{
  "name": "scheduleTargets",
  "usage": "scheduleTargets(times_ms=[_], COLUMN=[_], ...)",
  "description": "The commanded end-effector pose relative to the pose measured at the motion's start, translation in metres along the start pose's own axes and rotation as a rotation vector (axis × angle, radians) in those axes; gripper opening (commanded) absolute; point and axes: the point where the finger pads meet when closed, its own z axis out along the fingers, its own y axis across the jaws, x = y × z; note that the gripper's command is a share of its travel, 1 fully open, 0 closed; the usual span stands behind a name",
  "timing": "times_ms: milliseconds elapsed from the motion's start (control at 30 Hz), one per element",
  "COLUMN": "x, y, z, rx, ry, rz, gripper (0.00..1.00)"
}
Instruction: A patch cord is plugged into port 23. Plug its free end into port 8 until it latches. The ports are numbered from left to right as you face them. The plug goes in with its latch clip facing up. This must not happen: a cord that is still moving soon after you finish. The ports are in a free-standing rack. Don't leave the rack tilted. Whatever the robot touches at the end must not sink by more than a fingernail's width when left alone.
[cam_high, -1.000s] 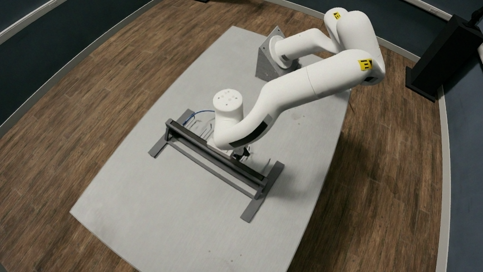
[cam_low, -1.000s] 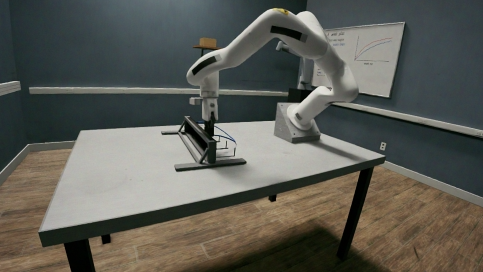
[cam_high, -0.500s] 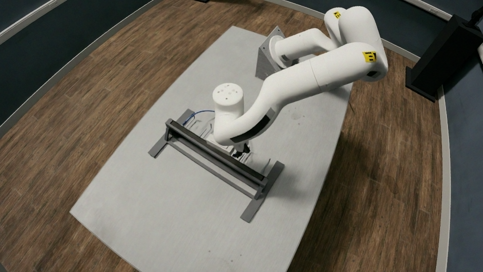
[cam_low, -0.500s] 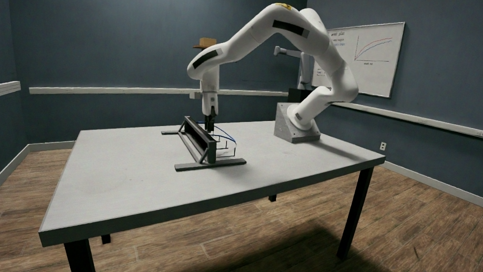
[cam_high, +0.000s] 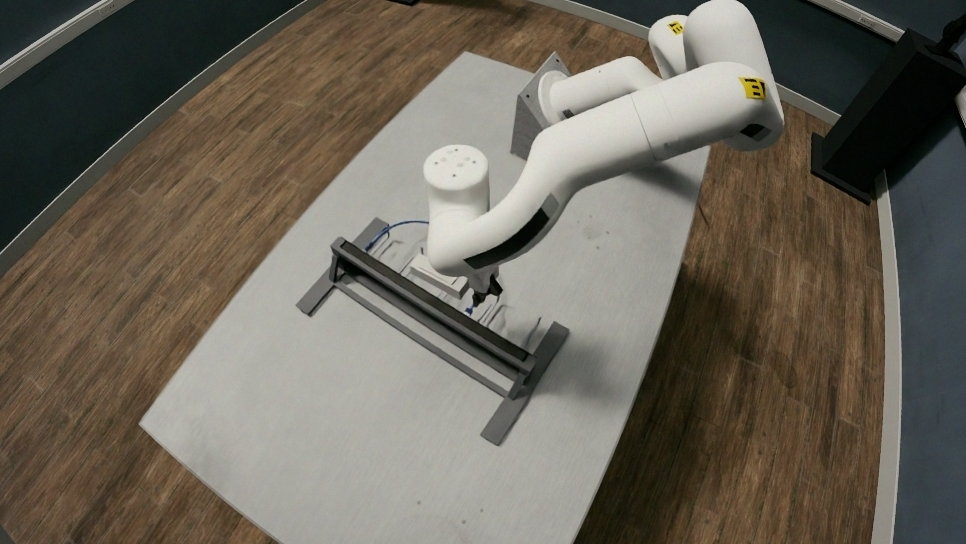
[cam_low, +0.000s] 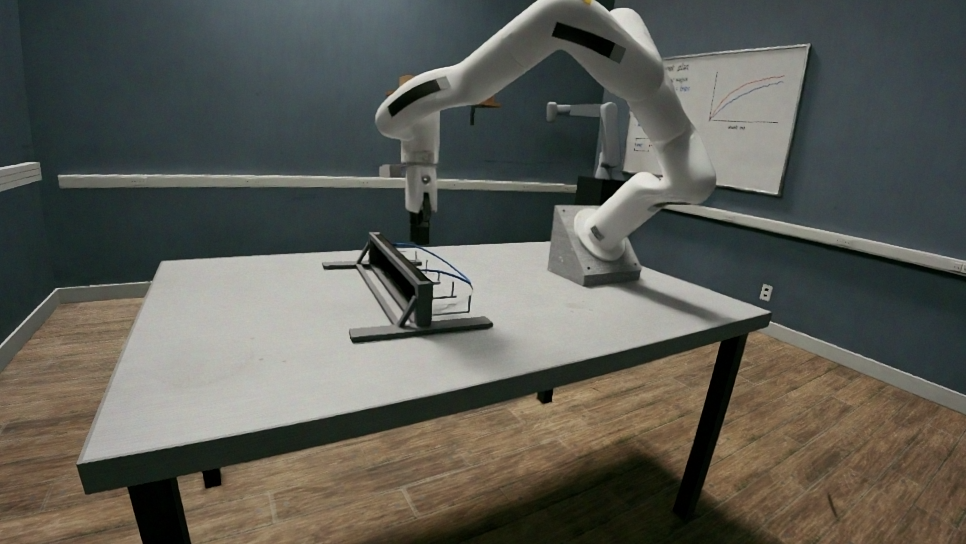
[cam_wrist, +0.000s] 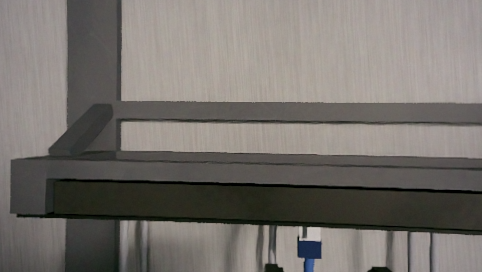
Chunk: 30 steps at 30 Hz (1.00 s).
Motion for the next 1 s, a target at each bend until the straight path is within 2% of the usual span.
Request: scheduleTargets(times_ms=[0, 333, 367, 967], x=[0.0004, 0.0003, 0.0003, 0.0003], y=[-0.0006, -0.0011, -0.0011, -0.0011], z=[-0.0060, -0.0123, -0.0123, -0.0123], rx=[0.000, 0.000, 0.000, 0.000], ry=[0.001, 0.001, 0.001, 0.001], rz=[0.000, 0.000, 0.000, 0.000], gripper=[0.39, 0.39, 0.00, 0.00])
